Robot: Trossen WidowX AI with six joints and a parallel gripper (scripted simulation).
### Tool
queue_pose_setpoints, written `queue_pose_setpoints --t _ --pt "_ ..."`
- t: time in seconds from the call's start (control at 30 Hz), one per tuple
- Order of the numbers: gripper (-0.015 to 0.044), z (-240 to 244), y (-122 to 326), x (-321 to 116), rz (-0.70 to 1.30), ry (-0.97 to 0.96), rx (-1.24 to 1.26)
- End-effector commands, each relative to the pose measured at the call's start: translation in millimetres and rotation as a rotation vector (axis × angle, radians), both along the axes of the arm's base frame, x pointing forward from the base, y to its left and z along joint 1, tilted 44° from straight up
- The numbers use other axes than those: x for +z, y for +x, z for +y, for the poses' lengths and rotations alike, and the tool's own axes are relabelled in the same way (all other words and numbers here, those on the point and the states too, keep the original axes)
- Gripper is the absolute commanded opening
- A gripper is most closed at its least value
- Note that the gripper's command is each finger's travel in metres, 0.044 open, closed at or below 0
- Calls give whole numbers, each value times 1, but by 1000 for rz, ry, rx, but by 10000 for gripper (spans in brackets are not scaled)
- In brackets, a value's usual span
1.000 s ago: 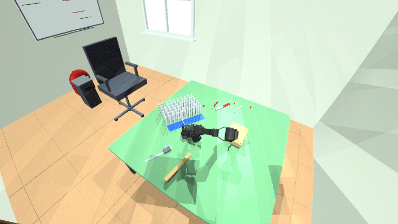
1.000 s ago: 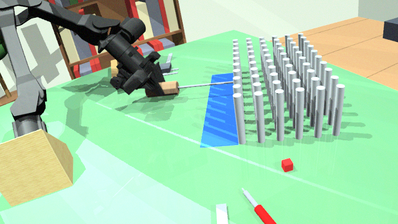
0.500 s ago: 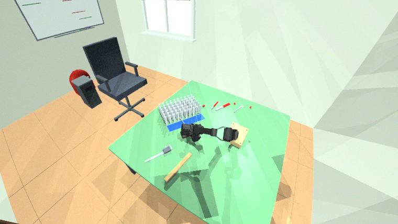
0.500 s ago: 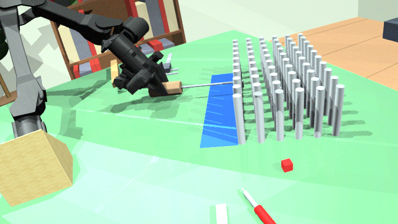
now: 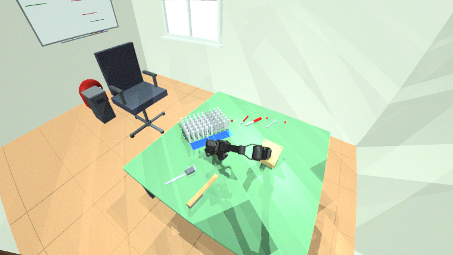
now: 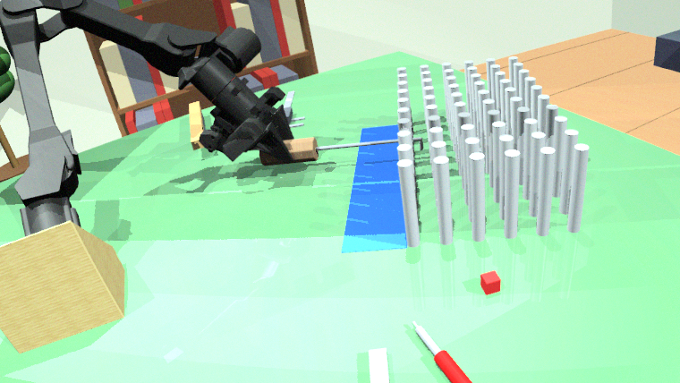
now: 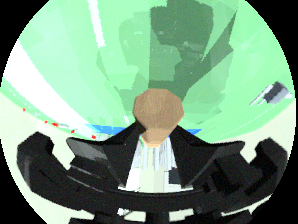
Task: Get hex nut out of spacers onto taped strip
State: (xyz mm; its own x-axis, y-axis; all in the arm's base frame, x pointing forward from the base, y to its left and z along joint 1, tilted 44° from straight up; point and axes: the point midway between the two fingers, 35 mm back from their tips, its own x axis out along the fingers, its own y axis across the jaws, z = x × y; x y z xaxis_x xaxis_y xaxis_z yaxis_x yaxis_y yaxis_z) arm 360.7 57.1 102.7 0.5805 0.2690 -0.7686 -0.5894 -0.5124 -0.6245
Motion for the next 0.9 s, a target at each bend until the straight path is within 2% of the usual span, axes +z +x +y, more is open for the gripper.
queue_pose_setpoints --t 0.0,0.87 --pt "0 -3 5 2 -12 -3 0" --pt "0 -13 19 -3 -13 -4 1"
